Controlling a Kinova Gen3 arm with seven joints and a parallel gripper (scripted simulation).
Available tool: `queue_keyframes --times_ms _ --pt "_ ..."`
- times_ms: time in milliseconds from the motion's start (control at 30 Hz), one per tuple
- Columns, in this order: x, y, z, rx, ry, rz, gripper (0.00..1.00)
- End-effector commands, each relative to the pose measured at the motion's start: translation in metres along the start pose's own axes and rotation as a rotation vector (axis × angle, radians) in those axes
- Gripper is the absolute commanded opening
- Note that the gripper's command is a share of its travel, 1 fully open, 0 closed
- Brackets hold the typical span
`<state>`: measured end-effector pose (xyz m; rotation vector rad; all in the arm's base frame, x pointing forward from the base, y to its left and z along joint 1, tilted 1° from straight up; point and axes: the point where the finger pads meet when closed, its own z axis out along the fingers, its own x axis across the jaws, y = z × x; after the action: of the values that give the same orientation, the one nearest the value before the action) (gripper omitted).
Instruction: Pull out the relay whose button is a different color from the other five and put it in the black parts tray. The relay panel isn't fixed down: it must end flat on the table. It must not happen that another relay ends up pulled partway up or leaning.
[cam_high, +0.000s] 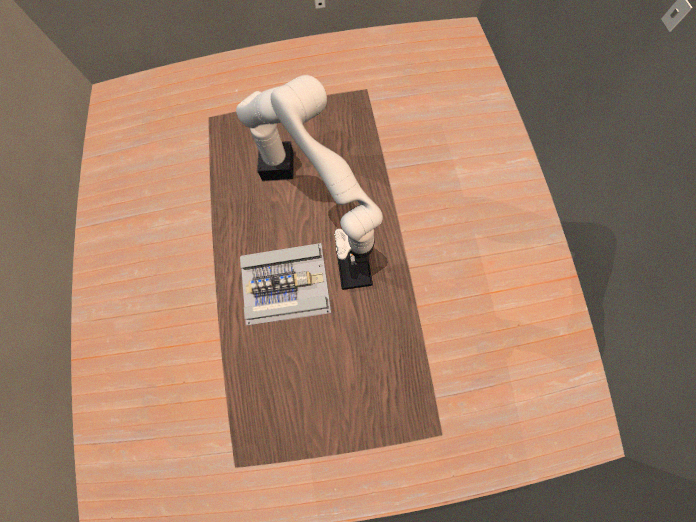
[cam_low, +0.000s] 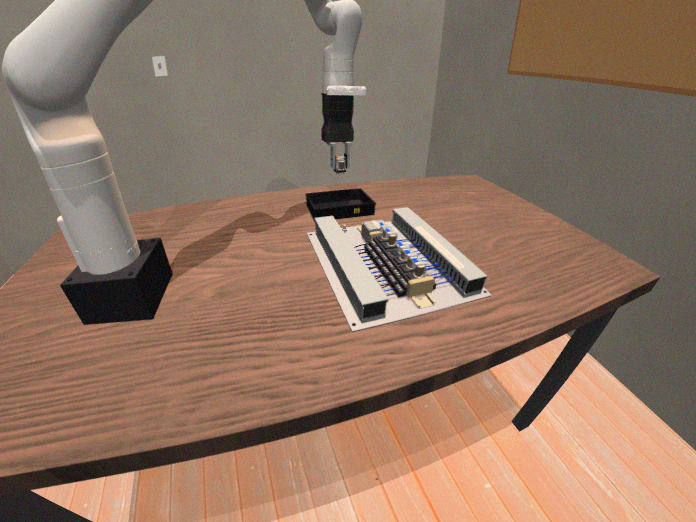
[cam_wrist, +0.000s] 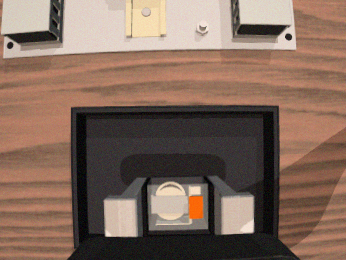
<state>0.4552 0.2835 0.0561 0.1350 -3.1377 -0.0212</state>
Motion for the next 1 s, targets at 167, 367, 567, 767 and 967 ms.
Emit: queue_keyframes --times_ms 167,367,567,767,967 --pt "-0.001 0.0 0.011 -0.001 -0.002 0.0 0.0" --pt "-0.001 0.0 0.019 -0.001 -0.002 0.0 0.0" --pt "-0.001 0.001 0.032 -0.001 -0.002 0.0 0.0" --pt "-0.001 0.001 0.044 -0.001 -0.002 0.0 0.0" --pt "-0.001 0.001 0.056 -0.001 -0.002 0.0 0.0"
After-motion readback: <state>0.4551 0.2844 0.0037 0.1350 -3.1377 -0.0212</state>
